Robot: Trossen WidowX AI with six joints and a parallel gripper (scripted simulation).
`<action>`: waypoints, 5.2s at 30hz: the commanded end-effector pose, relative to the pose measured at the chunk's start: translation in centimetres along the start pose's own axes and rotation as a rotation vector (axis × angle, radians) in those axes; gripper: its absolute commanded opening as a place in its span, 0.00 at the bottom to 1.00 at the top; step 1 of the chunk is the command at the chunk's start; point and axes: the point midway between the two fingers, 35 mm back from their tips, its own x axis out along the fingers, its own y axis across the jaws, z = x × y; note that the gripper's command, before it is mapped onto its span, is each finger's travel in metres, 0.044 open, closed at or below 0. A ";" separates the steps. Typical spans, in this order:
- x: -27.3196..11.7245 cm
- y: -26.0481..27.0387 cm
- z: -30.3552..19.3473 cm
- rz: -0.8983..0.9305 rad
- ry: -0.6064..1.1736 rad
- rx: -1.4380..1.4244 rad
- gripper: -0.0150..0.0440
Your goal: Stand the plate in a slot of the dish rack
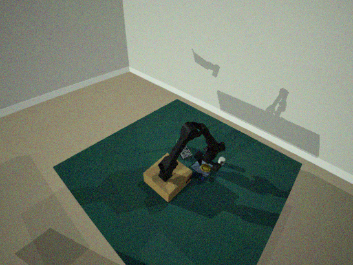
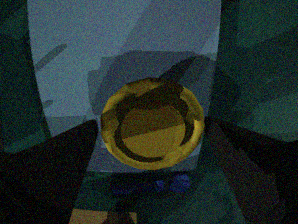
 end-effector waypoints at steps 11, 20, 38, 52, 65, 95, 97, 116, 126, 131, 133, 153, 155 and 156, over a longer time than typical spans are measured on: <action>0.2 0.0 0.0 -0.004 0.000 -0.003 0.87; -0.2 -0.1 0.1 -0.004 0.000 -0.003 0.66; -11.1 -0.6 1.4 -0.004 -0.002 -0.002 0.25; -17.1 -0.6 1.3 -0.004 -0.002 -0.002 0.25; -17.3 9.4 -0.5 0.005 -0.001 0.313 0.25; -11.2 15.2 -0.1 0.367 -0.038 0.080 0.25; -10.7 15.3 0.1 0.405 -0.056 0.038 0.25; -7.0 16.2 1.0 0.691 -0.337 -0.341 0.25; -6.0 16.2 1.0 0.791 -0.577 -0.525 0.25; -5.8 16.1 0.8 0.819 -0.715 -0.611 0.25; -5.8 16.1 0.7 0.825 -0.773 -0.644 0.25; -6.2 15.3 -0.7 0.769 -1.263 -0.868 0.25; -6.2 15.3 -0.7 0.769 -1.263 -0.868 0.25; -6.2 15.3 -0.7 0.769 -1.263 -0.868 0.25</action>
